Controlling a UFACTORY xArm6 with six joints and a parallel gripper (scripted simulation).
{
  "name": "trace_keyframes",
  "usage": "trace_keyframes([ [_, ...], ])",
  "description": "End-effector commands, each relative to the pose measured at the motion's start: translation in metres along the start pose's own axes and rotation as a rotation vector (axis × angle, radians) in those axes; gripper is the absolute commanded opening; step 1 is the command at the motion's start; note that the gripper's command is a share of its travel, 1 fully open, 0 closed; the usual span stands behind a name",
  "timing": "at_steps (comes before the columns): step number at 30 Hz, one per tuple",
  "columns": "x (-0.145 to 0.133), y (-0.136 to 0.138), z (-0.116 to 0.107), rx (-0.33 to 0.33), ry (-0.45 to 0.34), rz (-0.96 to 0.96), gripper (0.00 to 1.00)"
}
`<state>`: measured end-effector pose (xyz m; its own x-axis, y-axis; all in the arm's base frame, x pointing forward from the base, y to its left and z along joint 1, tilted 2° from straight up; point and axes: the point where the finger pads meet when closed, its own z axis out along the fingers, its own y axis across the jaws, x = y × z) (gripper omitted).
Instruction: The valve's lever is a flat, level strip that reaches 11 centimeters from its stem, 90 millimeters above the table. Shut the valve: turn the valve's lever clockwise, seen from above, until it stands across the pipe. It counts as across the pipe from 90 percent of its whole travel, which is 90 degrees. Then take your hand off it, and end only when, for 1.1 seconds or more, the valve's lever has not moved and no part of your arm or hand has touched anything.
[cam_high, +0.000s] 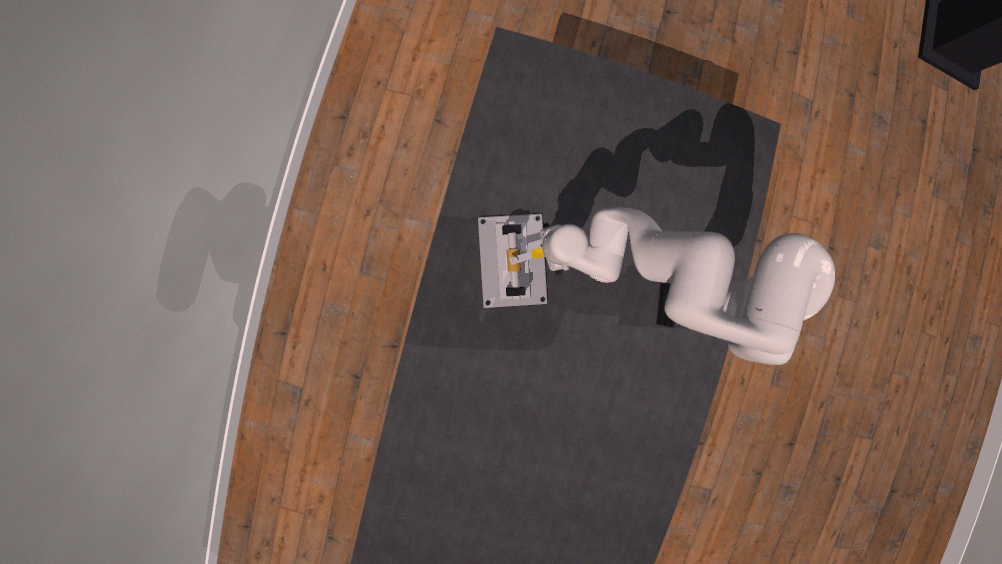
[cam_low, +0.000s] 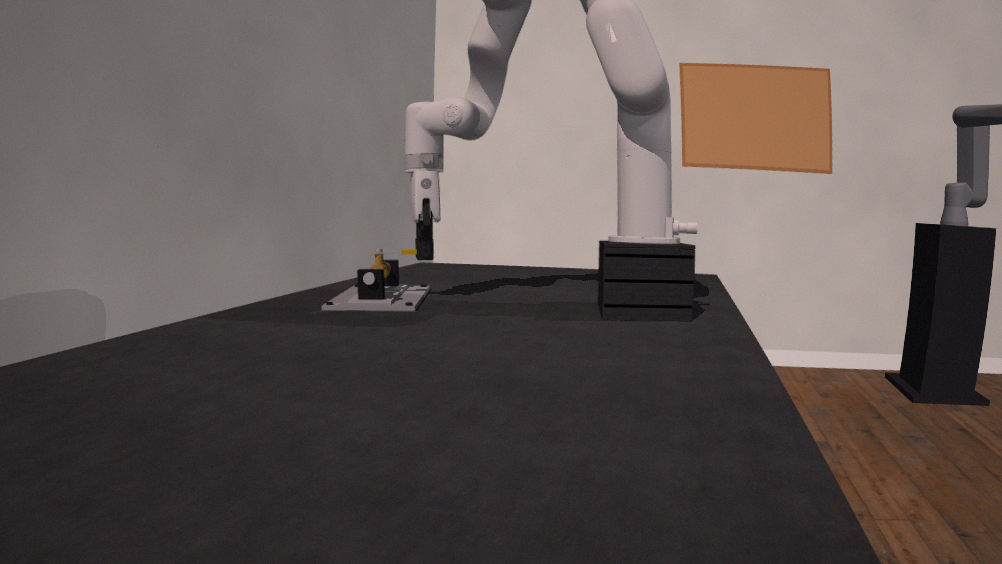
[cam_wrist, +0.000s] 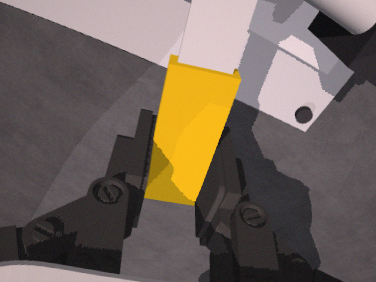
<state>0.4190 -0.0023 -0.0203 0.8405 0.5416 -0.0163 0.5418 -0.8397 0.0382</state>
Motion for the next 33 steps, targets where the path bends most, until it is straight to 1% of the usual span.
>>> trace_keyframes([
  [1,0.001,-0.004,-0.002,-0.001,0.002,0.037,0.0],
  [21,0.002,-0.014,-0.002,0.0,0.002,0.152,0.0],
  [33,0.002,-0.014,-0.002,0.0,0.002,0.152,0.0],
])
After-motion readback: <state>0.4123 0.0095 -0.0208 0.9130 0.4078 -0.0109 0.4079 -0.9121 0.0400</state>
